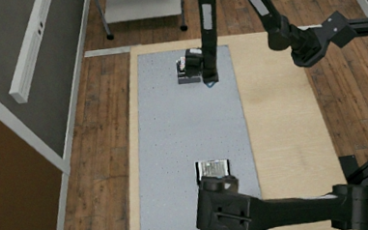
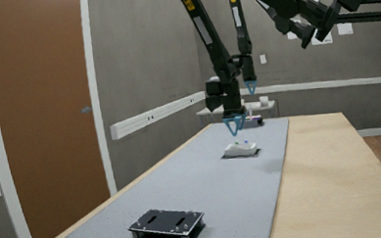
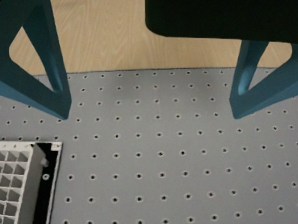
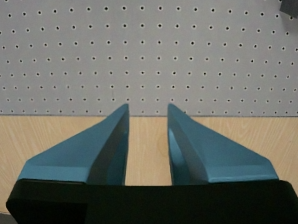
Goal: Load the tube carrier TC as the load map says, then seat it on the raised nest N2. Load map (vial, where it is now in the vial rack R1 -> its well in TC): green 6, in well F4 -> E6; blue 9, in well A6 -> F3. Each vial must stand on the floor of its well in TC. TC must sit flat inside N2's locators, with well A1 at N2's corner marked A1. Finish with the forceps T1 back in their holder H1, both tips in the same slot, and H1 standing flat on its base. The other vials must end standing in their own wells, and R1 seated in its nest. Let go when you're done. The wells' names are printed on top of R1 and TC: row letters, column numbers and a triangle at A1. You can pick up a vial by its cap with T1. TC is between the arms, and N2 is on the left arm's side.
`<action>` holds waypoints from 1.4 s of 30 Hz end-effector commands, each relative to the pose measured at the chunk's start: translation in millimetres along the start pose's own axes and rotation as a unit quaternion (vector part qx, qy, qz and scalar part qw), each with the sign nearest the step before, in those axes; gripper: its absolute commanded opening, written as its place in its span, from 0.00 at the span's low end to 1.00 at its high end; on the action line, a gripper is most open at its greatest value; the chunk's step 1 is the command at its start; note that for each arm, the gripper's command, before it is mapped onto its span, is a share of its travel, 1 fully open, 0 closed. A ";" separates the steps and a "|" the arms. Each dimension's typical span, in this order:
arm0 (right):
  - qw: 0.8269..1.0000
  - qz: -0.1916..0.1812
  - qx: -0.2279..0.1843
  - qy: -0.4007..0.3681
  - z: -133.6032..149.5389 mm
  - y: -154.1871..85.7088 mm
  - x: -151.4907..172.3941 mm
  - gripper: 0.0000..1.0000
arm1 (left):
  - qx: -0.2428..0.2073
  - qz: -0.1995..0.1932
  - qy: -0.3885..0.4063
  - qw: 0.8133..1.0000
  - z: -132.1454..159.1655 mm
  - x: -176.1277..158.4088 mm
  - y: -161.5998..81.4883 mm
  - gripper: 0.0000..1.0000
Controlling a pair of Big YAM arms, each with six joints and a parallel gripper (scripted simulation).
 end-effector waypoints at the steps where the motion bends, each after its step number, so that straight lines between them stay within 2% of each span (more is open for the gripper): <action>1: 1.000 0.002 -0.003 0.004 -1.6 -1.1 -0.8 0.24 | 0.007 0.001 -0.005 1.000 5.2 -14.8 7.3 1.00; 4: 1.000 0.002 -0.003 0.004 -1.6 -1.1 -0.8 0.24 | 0.007 0.001 -0.005 1.000 5.6 -18.6 8.7 1.00; 5: 1.000 0.002 -0.003 0.004 -1.6 -1.1 -0.8 0.24 | 0.004 -0.011 -0.014 1.000 0.0 -8.9 15.7 1.00; 7: 1.000 0.002 -0.003 0.004 -1.6 -1.1 -0.8 0.24 | 0.007 0.001 -0.005 1.000 6.6 -29.9 13.0 1.00; 18: 1.000 0.002 -0.003 0.004 -1.6 -1.1 -0.8 0.24 | 0.006 0.001 -0.004 1.000 10.5 -71.1 28.9 1.00; 21: 1.000 0.002 -0.003 0.004 -1.6 -1.1 -0.8 0.24 | 0.006 -0.001 -0.005 1.000 9.9 -72.8 31.4 1.00; 22: 1.000 0.002 -0.003 0.004 -1.6 -1.1 -0.8 0.24 | 0.005 -0.012 -0.013 1.000 4.4 -63.6 39.1 1.00; 24: 1.000 0.002 -0.003 0.004 -1.6 -1.1 -0.8 0.24 | 0.006 0.001 -0.004 1.000 12.1 -86.4 34.5 1.00; 33: 1.000 0.002 -0.003 0.004 -1.6 -1.1 -0.8 0.24 | 0.006 0.002 -0.003 1.000 15.4 -120.4 47.2 1.00; 38: 1.000 0.002 -0.003 0.004 -1.6 -1.1 -0.8 0.24 | 0.005 -0.004 -0.007 1.000 13.0 -124.9 55.4 1.00; 42: 1.000 0.002 -0.003 0.004 -1.6 -1.1 -0.8 0.24 | 0.006 0.002 -0.003 1.000 17.7 -147.0 57.1 1.00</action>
Point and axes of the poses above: on each arm, the point where the finger pads meet when closed, its own y axis out along the fingers, its own x axis across the jaws, z = x × y, the point moved 8 cm from there along -y, back along the fingers, and after that the axes turned 15 degrees about -y, right-handed, at the moved point
